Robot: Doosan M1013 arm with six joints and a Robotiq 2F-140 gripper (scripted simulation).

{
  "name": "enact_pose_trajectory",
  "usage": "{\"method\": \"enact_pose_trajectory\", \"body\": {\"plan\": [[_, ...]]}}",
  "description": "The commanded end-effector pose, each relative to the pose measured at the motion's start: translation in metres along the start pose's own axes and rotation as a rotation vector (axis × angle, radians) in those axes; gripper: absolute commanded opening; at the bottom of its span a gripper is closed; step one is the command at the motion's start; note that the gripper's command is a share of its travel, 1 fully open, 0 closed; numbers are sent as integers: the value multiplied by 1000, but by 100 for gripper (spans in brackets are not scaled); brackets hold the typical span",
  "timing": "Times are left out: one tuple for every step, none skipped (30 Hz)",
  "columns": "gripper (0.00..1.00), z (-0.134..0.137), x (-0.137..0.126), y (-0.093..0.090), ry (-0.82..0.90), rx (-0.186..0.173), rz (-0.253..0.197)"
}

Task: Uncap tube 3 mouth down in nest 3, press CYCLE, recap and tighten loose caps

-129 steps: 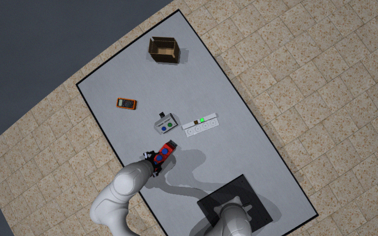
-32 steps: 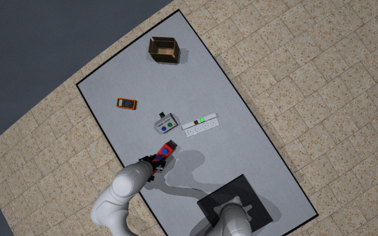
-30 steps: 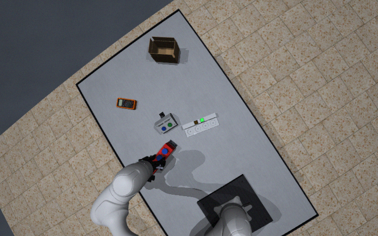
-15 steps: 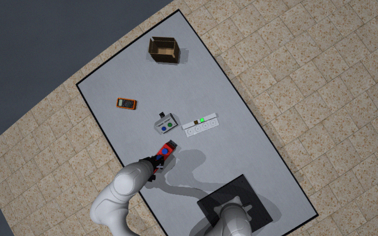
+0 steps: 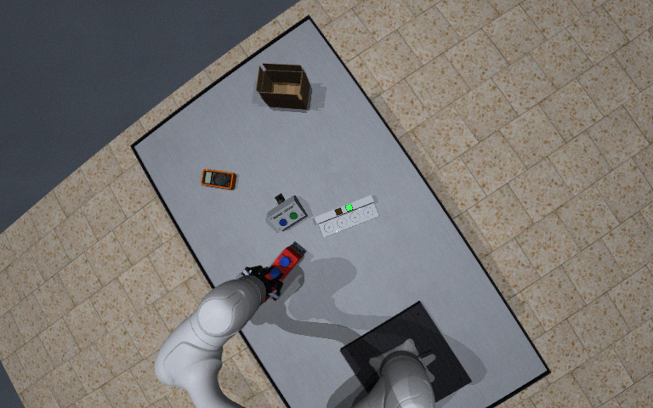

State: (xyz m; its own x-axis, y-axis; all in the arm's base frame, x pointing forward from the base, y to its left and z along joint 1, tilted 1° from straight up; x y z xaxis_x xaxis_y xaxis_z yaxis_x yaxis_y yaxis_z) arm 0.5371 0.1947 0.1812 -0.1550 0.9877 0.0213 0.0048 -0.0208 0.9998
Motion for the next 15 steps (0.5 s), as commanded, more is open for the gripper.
{"method": "enact_pose_trajectory", "body": {"plan": [[30,2,2,-1,-173,-6,-11],[30,2,2,-1,-173,-6,-11],[30,2,2,-1,-223,-6,-11],[30,2,2,-1,-273,-6,-11],[30,2,2,-1,-323,-7,-11],[30,2,2,-1,-373,-7,-10],[30,2,2,-1,-423,-7,-10],[30,2,2,-1,-473,-8,-10],[30,2,2,-1,-523,-8,-10],[30,2,2,-1,-570,-8,-10],[30,2,2,-1,-570,-8,-10],[30,2,2,-1,-570,-8,-10],[30,2,2,-1,-570,-8,-10],[30,1,1,0,-571,-5,-7],[30,1,1,0,-571,-5,-7]]}}
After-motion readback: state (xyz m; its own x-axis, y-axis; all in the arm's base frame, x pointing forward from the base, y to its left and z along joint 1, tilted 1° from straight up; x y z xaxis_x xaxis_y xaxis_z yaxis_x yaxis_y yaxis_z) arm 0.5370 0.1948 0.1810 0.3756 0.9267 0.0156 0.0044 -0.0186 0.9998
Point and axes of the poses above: the point where the finger pads meet when closed, its own y axis back along the fingers, its own z axis across the jaws, x = y × z, the point moved 6 cm from there along y, back along the fingers, and after that the axes turned 14 degrees about -y, right-handed, at the moved point
